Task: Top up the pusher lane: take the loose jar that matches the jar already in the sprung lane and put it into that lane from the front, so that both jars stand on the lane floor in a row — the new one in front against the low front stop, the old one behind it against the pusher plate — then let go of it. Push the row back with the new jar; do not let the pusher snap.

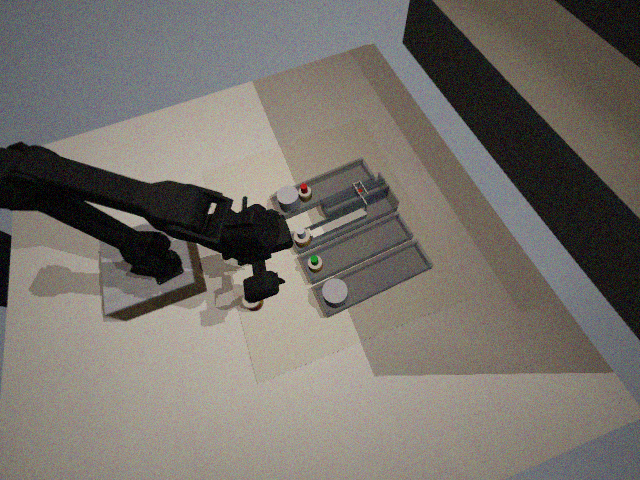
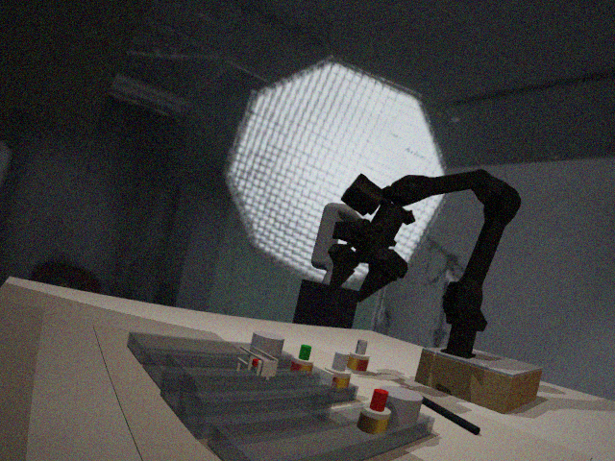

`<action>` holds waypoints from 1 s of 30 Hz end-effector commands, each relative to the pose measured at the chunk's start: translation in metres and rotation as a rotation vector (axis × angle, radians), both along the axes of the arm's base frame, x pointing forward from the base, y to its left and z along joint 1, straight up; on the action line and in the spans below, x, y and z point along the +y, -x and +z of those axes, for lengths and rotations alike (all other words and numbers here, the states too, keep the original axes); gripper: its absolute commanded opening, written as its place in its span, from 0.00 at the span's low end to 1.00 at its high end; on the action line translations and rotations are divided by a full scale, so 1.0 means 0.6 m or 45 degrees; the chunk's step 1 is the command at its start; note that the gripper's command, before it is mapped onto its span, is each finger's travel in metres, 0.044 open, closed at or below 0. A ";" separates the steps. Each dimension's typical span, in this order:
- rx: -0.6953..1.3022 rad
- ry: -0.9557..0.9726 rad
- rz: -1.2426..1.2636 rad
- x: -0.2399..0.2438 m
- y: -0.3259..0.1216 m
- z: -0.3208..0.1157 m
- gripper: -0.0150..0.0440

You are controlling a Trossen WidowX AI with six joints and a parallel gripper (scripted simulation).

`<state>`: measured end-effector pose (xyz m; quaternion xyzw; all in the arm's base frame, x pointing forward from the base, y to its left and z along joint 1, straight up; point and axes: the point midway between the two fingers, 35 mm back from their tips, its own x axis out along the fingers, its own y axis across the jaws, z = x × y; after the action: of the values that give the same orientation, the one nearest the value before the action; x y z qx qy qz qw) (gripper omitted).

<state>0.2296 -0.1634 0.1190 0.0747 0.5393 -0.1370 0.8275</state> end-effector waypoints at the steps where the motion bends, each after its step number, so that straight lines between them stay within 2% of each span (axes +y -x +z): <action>1: 0.256 -0.042 0.072 -0.004 0.075 -0.051 1.00; 4: 0.450 -0.116 0.154 0.001 0.137 -0.081 1.00; 6: 0.489 -0.137 0.175 0.003 0.151 -0.086 1.00; 11: 0.489 -0.137 0.175 0.002 0.150 -0.091 1.00; 15: 0.489 -0.136 0.174 -0.004 0.147 -0.141 1.00; 30: 0.489 -0.137 0.174 -0.006 0.145 -0.178 1.00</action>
<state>0.1436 -0.1676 0.0176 0.0542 0.6947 -0.0657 0.7143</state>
